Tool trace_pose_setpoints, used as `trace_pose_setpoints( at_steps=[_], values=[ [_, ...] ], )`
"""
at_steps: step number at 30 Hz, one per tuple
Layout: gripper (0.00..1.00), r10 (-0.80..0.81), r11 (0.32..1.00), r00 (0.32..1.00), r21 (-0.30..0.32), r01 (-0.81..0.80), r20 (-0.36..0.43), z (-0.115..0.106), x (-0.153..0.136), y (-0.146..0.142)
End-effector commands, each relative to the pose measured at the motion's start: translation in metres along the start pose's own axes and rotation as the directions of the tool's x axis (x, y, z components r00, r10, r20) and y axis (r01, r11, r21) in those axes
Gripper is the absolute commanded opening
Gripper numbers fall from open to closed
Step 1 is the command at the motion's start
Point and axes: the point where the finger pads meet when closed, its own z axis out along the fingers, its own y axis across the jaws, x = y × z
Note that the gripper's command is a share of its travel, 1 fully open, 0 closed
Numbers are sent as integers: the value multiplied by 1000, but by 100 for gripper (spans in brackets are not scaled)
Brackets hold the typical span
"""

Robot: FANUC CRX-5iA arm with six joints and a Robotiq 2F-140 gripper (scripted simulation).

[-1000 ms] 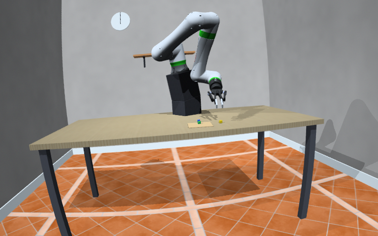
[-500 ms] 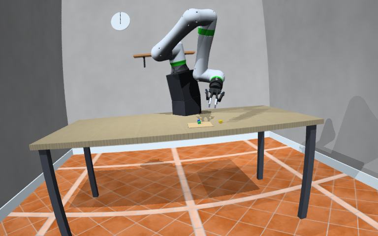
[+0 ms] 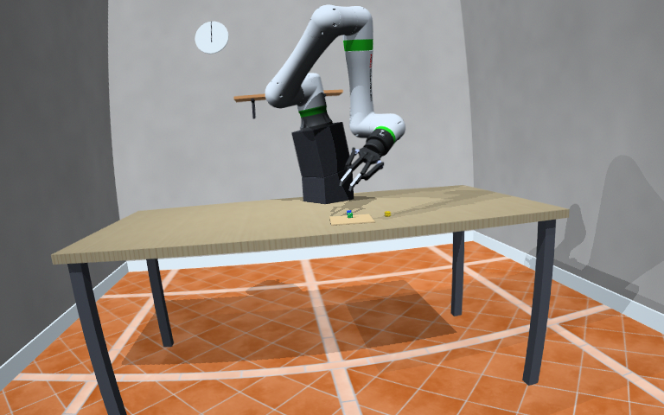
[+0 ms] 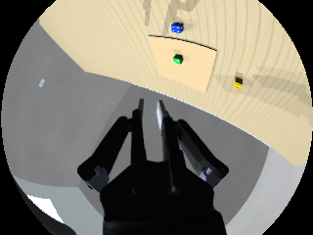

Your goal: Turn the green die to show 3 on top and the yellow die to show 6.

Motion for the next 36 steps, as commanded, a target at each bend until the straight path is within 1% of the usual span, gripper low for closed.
trace_pose_setpoints(
  at_steps=[1,2,4,8,9,11,12,13,15,17,18,19,22,23,24,25,26,28,29,30,31,32,33,34,36],
  values=[
    [19,-46,995,992,87,56,-115,14,-1,-17],
    [19,-56,992,985,99,73,-163,16,1,-22],
    [19,-65,990,974,106,90,-218,18,3,-27],
    [19,-79,988,939,97,118,-335,18,10,-33],
    [19,-81,988,934,94,120,-348,18,10,-33],
    [19,-81,988,934,94,120,-348,18,10,-33],
    [19,-89,989,903,69,130,-421,15,15,-32],
    [19,-94,990,884,51,132,-457,12,17,-31],
    [19,-99,991,867,32,131,-488,10,19,-29],
    [19,-109,992,834,-8,124,-541,4,22,-24],
    [19,-110,992,831,-13,123,-546,4,22,-24],
    [19,-119,993,806,-46,113,-579,-1,23,-18],
    [19,-137,990,766,-110,87,-628,-11,24,-7],
    [19,-139,990,762,-118,83,-633,-12,24,-6],
    [19,-151,986,741,-156,63,-654,-19,23,2],
    [19,-156,984,733,-172,54,-662,-21,22,5],
    [19,-166,979,719,-203,35,-675,-26,20,12],
    [19,-166,979,719,-203,35,-675,-26,20,12],
    [19,-173,974,710,-225,21,-683,-30,19,17],
    [19,-190,961,692,-276,-13,-696,-39,14,28],
    [19,-203,949,682,-312,-40,-703,-46,10,37],
    [19,-206,946,679,-321,-47,-704,-48,9,39],
    [19,-215,934,674,-350,-69,-707,-53,4,46],
    [19,-219,929,671,-362,-78,-708,-56,2,49],
    [19,-238,898,665,-422,-127,-707,-68,-9,65]
  ],
)
